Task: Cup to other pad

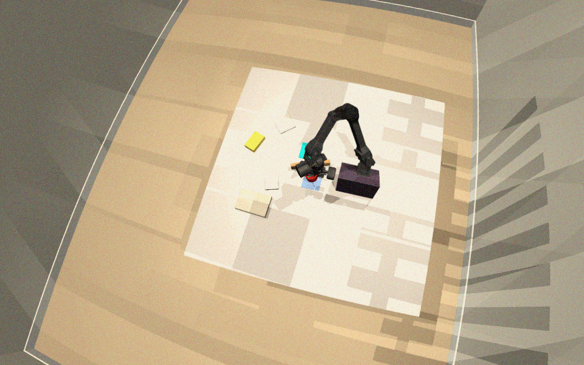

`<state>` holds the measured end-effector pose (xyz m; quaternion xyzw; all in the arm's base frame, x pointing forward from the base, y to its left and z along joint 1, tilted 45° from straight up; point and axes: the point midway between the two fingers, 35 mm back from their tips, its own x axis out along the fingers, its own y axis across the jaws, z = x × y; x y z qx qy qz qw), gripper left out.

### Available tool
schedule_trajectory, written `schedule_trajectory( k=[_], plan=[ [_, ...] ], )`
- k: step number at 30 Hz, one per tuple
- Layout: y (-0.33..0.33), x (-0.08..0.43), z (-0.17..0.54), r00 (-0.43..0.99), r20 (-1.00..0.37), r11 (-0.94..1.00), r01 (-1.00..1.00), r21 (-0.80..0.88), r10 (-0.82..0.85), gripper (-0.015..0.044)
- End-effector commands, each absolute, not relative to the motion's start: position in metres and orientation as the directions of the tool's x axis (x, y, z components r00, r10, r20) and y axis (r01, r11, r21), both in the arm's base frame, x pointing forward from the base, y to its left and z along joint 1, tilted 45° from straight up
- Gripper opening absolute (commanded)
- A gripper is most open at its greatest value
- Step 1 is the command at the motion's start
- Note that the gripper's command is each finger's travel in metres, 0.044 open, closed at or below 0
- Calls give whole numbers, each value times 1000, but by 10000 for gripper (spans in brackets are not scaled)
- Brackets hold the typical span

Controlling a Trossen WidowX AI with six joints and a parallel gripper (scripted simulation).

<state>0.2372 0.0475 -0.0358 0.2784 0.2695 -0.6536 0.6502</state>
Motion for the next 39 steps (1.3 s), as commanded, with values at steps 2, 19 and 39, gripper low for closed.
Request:
schedule_trajectory(
  k=[2,19,39],
  plan=[
    [56,237,-27,1,-716,-13,1000,13,-698,0],
    [55,238,-29,4,-715,-8,1000,13,-699,0],
    [28,251,-1,1,-715,-12,1000,13,-699,0]
  ],
)
